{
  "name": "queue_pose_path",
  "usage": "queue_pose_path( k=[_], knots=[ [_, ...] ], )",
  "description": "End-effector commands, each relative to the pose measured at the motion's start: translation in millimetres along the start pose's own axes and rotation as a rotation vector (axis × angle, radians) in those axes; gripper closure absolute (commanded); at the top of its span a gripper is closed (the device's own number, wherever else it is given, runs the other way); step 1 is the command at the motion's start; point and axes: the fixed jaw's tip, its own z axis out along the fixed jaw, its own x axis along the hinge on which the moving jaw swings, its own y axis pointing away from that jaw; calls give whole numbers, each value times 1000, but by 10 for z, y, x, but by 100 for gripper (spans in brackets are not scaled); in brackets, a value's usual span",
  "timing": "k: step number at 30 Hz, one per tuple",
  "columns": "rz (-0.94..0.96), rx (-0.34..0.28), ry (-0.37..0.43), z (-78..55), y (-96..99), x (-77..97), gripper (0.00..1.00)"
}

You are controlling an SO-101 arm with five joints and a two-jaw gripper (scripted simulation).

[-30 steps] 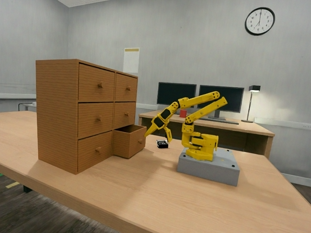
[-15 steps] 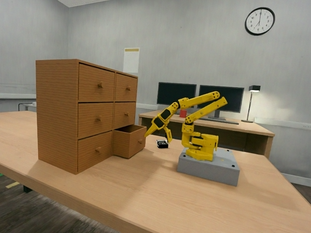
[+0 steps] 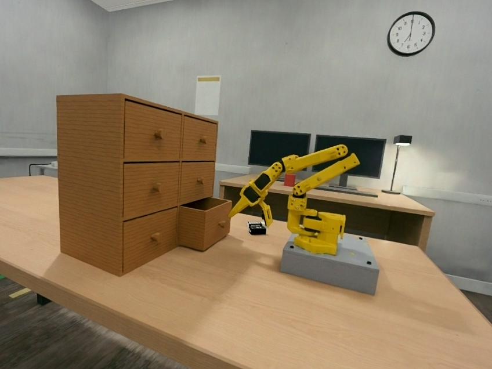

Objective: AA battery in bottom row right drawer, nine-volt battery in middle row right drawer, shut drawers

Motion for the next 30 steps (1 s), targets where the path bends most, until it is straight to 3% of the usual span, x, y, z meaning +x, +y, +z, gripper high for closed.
queue_pose_path(
  k=[1,28,30],
  knots=[
    [-1,-1,-11,15,4,-45,79],
    [0,-2,-11,19,5,-64,79],
    [0,-1,-11,66,4,-44,79]
  ],
)
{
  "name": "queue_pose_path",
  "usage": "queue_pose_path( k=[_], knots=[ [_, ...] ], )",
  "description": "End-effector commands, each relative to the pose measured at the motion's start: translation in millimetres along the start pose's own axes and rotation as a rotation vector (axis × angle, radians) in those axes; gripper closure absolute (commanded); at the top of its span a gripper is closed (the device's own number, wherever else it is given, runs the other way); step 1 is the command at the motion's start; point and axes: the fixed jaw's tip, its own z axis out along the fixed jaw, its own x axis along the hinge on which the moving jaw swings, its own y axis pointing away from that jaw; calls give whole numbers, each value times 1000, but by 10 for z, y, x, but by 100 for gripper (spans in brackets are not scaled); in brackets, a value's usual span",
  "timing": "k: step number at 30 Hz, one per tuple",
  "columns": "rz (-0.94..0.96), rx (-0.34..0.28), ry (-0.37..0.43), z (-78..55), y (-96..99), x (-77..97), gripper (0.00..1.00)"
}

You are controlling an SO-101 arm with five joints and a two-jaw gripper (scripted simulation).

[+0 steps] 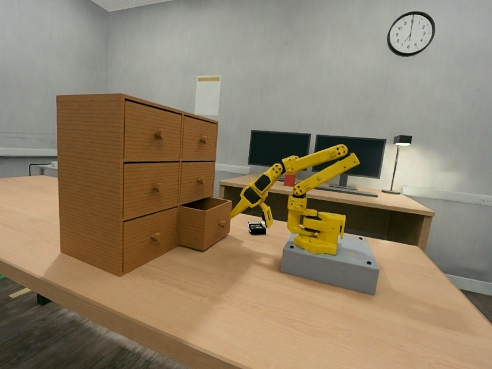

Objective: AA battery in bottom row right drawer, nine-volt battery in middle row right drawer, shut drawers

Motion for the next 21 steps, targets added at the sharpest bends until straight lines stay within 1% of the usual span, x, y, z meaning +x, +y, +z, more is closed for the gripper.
queue_pose_path(
  k=[1,5,15,21],
  knots=[
    [0,-1,-8,76,4,-9,79],
    [-1,1,-8,183,0,16,79],
    [-1,1,-8,183,0,16,79],
    [-2,3,-7,362,-7,17,79]
  ],
)
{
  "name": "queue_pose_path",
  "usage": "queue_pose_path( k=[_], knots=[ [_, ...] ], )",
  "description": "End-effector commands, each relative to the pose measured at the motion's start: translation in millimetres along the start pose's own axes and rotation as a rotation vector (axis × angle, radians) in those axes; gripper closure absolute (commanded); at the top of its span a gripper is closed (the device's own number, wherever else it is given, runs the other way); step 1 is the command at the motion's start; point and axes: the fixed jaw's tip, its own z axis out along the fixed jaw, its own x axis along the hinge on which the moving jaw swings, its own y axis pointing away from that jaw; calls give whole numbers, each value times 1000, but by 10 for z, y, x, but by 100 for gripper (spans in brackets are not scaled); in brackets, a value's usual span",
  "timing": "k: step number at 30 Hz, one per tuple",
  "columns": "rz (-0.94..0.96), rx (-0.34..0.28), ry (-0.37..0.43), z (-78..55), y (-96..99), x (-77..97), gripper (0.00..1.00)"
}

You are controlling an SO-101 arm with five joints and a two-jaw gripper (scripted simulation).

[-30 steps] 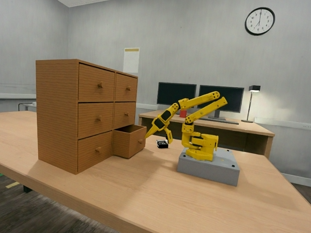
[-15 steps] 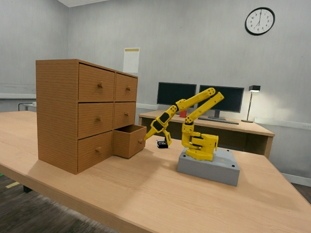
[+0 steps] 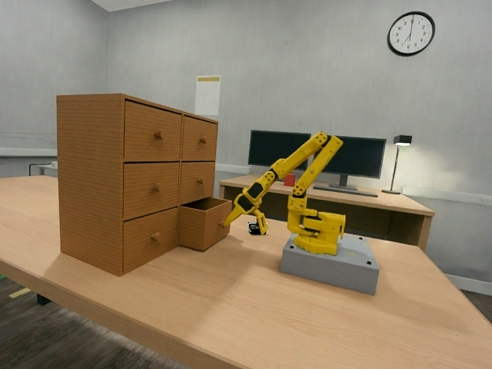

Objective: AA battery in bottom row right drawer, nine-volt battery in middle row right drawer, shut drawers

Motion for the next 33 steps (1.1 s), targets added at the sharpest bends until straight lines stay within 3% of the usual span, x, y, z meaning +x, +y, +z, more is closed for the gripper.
queue_pose_path(
  k=[1,33],
  knots=[
    [-2,2,17,110,-6,52,79],
    [-2,3,17,137,-9,61,79]
  ],
)
